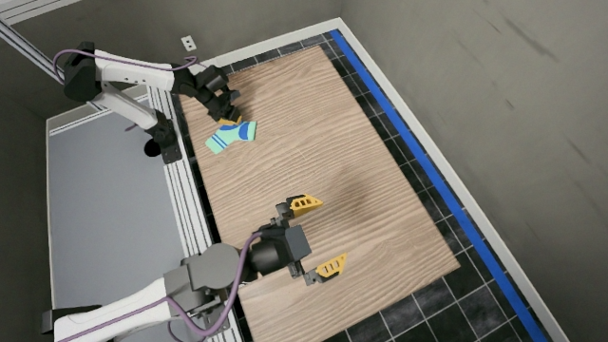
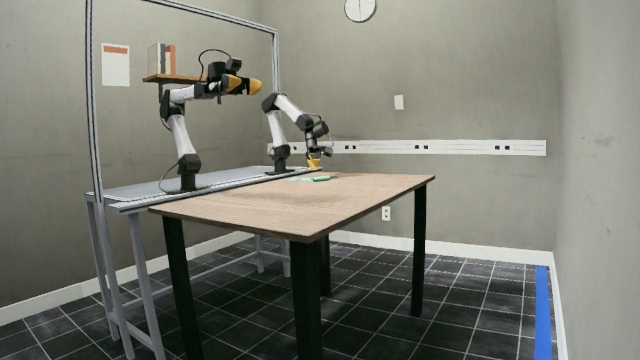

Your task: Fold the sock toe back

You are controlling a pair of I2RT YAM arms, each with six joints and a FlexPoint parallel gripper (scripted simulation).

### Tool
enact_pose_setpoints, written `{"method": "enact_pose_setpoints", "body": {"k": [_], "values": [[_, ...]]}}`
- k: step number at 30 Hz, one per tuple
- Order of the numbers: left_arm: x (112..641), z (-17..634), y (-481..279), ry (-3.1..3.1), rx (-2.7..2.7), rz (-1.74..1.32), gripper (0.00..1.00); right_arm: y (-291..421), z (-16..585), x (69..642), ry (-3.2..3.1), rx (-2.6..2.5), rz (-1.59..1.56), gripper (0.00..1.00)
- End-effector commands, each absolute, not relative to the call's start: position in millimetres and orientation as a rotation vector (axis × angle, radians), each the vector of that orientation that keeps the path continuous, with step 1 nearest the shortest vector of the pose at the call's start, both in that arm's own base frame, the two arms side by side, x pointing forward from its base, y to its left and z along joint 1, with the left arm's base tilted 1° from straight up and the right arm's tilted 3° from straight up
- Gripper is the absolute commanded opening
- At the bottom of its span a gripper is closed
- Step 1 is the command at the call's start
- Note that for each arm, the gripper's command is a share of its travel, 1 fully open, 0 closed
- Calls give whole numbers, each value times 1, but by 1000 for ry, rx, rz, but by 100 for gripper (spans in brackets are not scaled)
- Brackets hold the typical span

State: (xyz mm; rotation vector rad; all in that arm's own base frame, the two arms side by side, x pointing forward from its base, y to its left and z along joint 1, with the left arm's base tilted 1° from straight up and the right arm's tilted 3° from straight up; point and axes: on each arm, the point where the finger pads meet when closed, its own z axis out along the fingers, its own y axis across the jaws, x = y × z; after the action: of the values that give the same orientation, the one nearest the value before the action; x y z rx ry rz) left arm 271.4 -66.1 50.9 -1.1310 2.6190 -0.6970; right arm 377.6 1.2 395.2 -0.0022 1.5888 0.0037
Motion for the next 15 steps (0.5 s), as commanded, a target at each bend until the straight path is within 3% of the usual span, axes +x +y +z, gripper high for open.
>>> {"method": "enact_pose_setpoints", "body": {"k": [1, 15], "values": [[276, 61, -67, 2599, -1102, -719, 39, 0, 402, 375, 1572, 0, 0, 100], [332, 116, -49, 2404, -736, -628, 39, -3, 414, 373, 1550, 6, -10, 100]]}}
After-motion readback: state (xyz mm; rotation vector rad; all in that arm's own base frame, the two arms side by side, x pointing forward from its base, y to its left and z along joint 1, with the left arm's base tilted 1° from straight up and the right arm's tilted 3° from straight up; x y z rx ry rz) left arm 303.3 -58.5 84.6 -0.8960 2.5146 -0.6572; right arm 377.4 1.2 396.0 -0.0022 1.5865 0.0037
